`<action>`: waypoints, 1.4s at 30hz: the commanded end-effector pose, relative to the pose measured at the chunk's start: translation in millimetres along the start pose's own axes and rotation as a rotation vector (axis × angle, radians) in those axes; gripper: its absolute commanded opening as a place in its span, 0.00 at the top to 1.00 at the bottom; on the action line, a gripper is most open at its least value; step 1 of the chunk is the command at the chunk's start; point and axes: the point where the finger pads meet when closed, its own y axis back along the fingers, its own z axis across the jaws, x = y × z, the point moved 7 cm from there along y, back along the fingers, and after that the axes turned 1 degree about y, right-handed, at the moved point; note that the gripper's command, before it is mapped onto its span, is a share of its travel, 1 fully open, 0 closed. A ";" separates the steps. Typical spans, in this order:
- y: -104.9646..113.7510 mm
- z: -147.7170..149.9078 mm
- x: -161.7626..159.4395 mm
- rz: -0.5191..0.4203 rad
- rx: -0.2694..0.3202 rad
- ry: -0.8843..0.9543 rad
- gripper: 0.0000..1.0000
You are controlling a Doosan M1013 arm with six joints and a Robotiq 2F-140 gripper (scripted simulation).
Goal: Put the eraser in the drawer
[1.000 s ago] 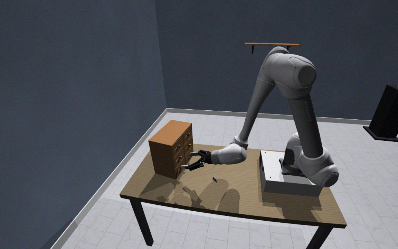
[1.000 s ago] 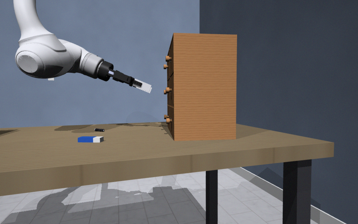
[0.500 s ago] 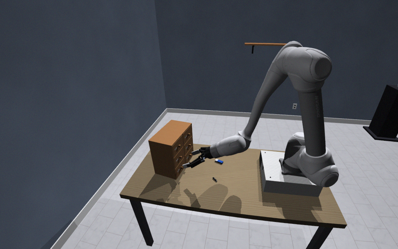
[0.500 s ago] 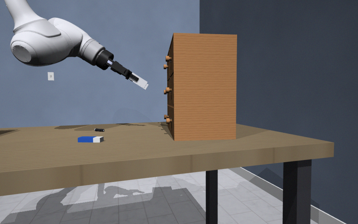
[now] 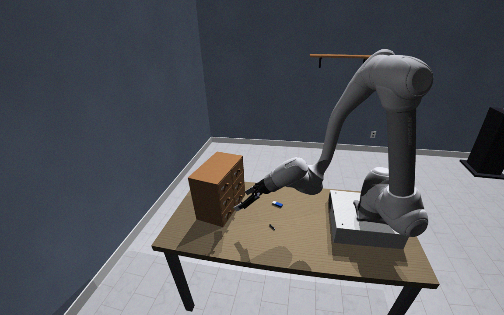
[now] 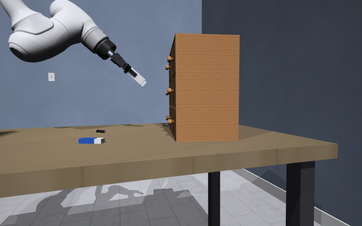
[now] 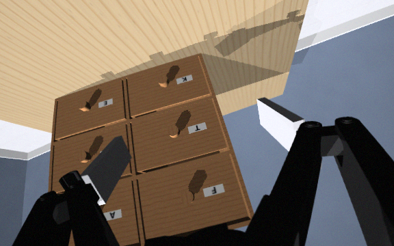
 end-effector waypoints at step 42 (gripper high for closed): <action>65.0 1.4 -50.7 0.752 0.015 -0.004 0.00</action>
